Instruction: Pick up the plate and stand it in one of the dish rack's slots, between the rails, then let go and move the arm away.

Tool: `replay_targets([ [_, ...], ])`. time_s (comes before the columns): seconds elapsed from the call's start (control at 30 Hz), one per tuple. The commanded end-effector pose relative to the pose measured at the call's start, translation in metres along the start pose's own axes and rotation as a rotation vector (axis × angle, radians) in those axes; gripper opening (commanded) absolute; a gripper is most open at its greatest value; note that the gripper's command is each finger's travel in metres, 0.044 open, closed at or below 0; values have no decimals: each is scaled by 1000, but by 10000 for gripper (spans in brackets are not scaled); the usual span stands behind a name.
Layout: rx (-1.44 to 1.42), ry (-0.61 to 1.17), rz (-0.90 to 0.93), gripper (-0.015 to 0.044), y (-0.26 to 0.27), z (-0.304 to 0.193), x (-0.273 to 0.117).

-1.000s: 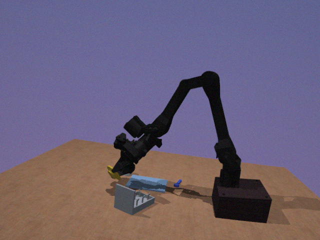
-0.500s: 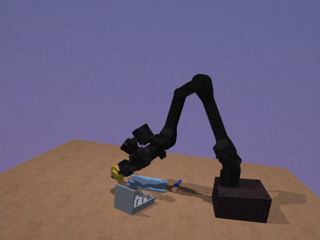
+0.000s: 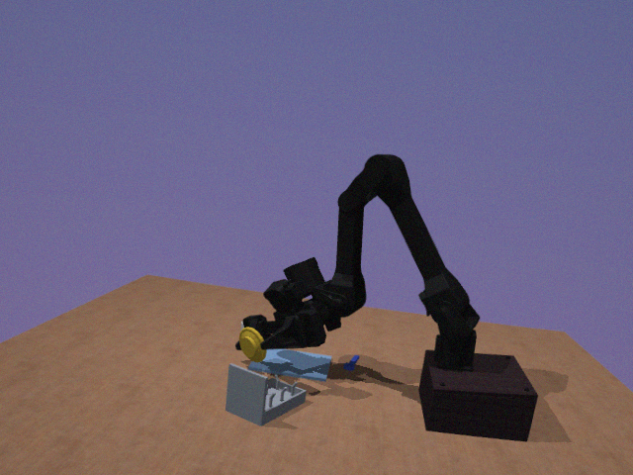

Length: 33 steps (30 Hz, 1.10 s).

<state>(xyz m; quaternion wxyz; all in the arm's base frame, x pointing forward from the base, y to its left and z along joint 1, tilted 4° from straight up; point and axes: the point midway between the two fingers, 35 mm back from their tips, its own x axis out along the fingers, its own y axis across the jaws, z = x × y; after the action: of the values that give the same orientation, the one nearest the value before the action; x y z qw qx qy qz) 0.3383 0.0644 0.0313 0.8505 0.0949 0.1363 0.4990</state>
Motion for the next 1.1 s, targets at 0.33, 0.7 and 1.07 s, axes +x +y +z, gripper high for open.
replay_targets([
  [0.33, -258, -91, 149, 0, 44, -14, -21],
  [0.7, -330, -112, 187, 0, 56, -16, -28],
  [1.07, -327, -91, 183, 0, 50, -34, -12],
])
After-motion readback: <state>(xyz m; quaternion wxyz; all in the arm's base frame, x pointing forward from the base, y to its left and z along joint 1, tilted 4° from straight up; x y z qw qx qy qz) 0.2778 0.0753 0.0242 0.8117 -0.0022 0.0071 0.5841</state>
